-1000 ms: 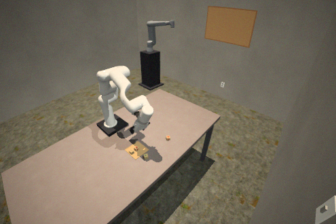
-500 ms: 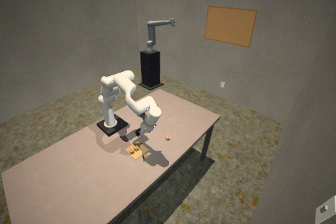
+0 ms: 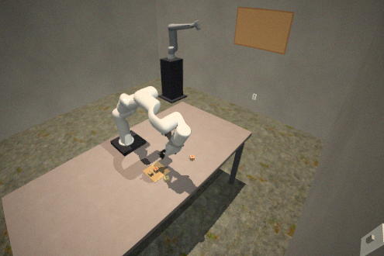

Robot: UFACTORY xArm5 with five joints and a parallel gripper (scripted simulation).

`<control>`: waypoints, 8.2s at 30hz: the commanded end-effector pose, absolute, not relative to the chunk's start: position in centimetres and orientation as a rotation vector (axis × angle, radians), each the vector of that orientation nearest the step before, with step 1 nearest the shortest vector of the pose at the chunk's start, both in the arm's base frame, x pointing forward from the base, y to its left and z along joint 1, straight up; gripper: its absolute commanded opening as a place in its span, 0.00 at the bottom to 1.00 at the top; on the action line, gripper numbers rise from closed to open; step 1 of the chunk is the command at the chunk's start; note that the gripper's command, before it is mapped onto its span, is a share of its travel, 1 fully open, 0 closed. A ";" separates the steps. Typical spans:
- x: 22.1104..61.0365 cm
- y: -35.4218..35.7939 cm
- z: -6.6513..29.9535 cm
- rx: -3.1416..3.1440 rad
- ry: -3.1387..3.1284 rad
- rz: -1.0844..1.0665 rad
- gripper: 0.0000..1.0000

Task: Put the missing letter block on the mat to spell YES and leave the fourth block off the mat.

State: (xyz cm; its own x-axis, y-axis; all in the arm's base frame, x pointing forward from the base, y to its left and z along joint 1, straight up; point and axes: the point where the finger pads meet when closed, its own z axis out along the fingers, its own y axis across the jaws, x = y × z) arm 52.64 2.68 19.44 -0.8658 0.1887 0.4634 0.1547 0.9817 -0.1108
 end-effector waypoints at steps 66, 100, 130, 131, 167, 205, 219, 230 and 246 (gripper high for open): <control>55.5 2.6 18.5 -0.243 -2.628 0.095 1.00; 53.9 2.5 17.5 -0.243 -2.628 0.094 1.00; 51.8 2.3 16.4 -0.243 -2.628 0.093 1.00; 51.8 2.3 16.4 -0.243 -2.628 0.093 1.00; 49.3 2.2 15.4 -0.243 -2.628 0.093 1.00; 47.7 2.1 14.9 -0.244 -2.628 0.093 1.00; 47.5 2.1 14.8 -0.244 -2.628 0.093 1.00; 47.5 2.1 14.8 -0.244 -2.628 0.093 1.00; 47.5 2.1 14.8 -0.244 -2.628 0.093 1.00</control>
